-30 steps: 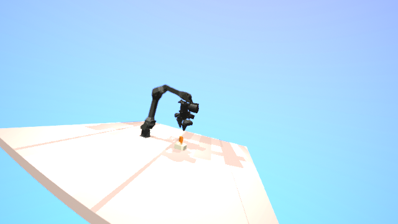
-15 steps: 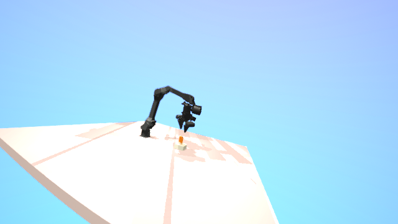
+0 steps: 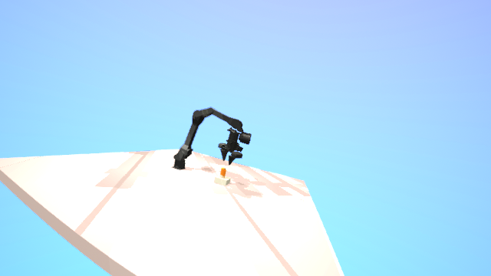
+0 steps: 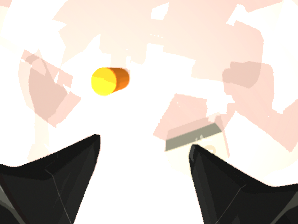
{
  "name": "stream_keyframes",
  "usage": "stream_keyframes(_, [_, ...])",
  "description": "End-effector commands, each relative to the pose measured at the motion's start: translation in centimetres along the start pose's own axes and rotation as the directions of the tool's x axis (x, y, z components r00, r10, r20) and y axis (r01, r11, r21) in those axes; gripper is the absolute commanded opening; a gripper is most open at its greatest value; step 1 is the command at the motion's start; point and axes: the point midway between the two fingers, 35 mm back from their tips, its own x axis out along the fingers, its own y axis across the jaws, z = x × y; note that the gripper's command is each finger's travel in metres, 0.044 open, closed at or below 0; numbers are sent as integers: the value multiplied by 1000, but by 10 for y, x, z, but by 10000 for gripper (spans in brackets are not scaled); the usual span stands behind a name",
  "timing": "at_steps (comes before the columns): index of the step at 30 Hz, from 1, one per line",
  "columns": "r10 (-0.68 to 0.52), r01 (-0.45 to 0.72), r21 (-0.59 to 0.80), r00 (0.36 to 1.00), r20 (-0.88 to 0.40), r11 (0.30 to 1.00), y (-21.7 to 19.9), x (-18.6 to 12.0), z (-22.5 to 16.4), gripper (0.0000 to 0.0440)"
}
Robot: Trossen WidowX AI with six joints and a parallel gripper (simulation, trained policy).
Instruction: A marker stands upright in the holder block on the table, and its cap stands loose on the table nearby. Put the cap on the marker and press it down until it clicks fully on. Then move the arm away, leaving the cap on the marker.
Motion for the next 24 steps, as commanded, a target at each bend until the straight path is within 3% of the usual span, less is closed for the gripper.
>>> stream_keyframes(1, [-10,10,-15,1000,-17,1000,0,3,6,290])
stream_keyframes(24, [-2,-17,-137,990,-139,990,23,35,22,279])
